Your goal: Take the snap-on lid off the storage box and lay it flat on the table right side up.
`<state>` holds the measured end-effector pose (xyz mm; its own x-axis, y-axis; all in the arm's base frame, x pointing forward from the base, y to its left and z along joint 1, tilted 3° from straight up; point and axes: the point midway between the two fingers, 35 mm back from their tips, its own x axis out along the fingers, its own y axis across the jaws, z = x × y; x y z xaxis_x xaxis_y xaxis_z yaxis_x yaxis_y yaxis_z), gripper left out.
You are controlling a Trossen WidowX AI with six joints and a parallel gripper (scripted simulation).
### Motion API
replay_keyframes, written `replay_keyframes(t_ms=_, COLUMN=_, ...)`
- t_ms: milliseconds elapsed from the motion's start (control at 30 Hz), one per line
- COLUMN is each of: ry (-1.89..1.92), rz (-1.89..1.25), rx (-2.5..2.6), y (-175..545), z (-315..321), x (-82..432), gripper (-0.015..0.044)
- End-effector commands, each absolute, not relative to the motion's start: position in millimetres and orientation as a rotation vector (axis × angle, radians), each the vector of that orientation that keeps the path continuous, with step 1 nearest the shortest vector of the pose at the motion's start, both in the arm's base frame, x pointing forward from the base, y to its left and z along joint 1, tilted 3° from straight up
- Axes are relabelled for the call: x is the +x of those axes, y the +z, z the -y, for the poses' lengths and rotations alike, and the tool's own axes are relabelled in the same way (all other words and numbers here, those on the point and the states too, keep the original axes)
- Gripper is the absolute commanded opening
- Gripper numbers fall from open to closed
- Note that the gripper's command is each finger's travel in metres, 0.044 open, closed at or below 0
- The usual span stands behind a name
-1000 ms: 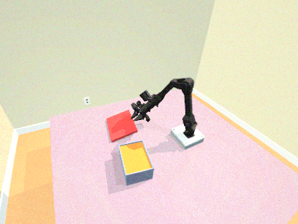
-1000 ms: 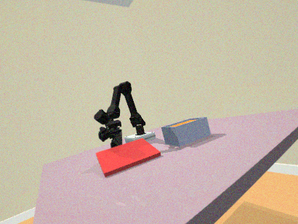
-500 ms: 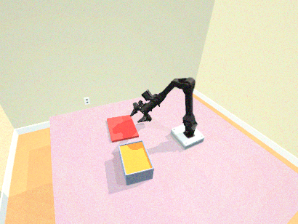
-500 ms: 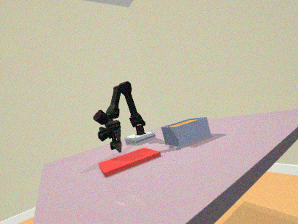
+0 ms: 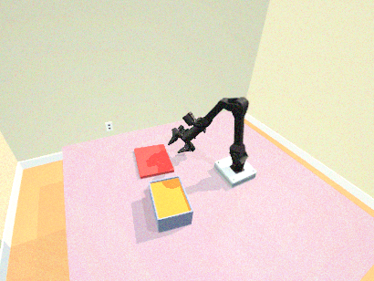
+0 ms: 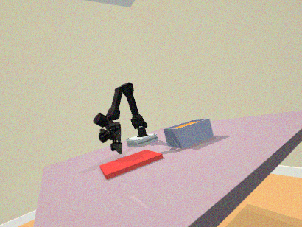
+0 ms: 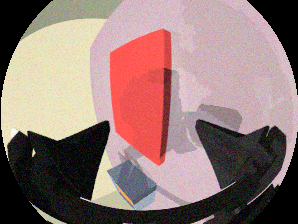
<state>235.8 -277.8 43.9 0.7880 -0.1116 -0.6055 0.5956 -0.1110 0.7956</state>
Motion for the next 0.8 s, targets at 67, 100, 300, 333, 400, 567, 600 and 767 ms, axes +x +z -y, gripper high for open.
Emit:
replay_keyframes(t_ms=67, ry=-0.622, rz=-0.401, rx=1.575, y=43, z=274, x=223, gripper=0.044)
replay_keyframes(t_ms=100, ry=-0.622, rz=-0.401, rx=1.575, y=43, z=274, x=221, gripper=0.044)
replay_keyframes(t_ms=300, ry=-0.623, rz=-0.402, rx=1.575, y=42, z=273, x=210, gripper=0.044)
replay_keyframes(t_ms=333, ry=-0.623, rz=-0.402, rx=1.575, y=43, z=274, x=212, gripper=0.044)
replay_keyframes(t_ms=400, ry=-0.623, rz=-0.402, rx=1.575, y=47, z=275, x=213, gripper=0.044)
replay_keyframes(t_ms=567, ry=-0.623, rz=-0.402, rx=1.574, y=56, z=274, x=210, gripper=0.044)
replay_keyframes(t_ms=600, ry=-0.623, rz=-0.402, rx=1.574, y=58, z=274, x=209, gripper=0.044)
replay_keyframes(t_ms=767, ry=-0.624, rz=-0.402, rx=1.574, y=67, z=274, x=205, gripper=0.044)
